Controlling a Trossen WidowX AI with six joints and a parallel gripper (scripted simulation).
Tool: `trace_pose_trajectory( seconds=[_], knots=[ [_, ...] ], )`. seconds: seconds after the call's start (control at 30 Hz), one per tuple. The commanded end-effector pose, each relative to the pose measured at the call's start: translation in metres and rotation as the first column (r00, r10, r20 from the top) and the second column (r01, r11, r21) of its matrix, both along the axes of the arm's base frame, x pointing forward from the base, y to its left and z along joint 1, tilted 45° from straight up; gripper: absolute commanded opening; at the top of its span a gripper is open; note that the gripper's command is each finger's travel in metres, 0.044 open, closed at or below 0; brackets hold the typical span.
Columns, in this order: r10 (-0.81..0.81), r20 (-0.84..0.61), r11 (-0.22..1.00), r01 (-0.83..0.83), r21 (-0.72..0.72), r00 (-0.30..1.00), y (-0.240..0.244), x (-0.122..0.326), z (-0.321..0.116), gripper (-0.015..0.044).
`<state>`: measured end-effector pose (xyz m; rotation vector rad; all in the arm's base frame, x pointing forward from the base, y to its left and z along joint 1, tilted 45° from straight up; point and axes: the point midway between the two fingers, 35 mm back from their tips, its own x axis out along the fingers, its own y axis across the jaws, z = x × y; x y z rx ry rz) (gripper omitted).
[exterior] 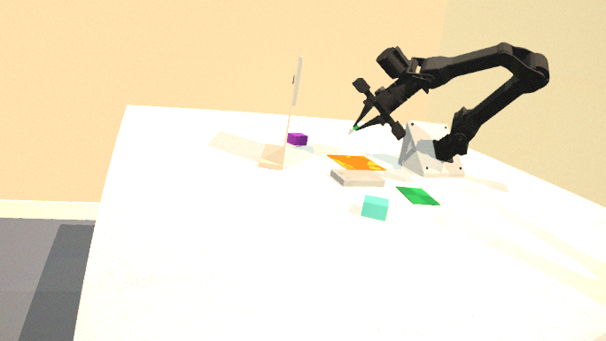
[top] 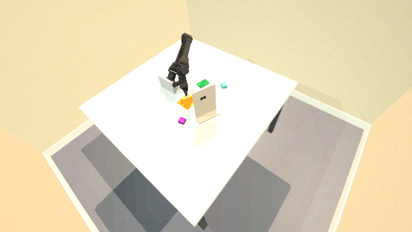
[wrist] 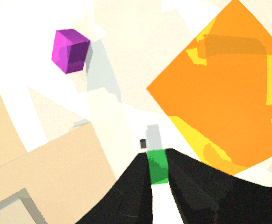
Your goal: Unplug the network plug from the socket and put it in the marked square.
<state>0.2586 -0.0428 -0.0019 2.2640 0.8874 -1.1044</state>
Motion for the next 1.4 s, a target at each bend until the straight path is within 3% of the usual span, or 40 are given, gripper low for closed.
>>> trace_pose_trajectory(
  seconds=[0.0,1.37],
  knots=[
    [0.028,-0.056,1.0,-0.027,0.013,0.998,0.005,-0.009,0.001,0.0],
    [0.038,-0.079,0.999,-0.036,0.026,0.996,0.046,-0.019,-0.039,0.0]
  ],
)
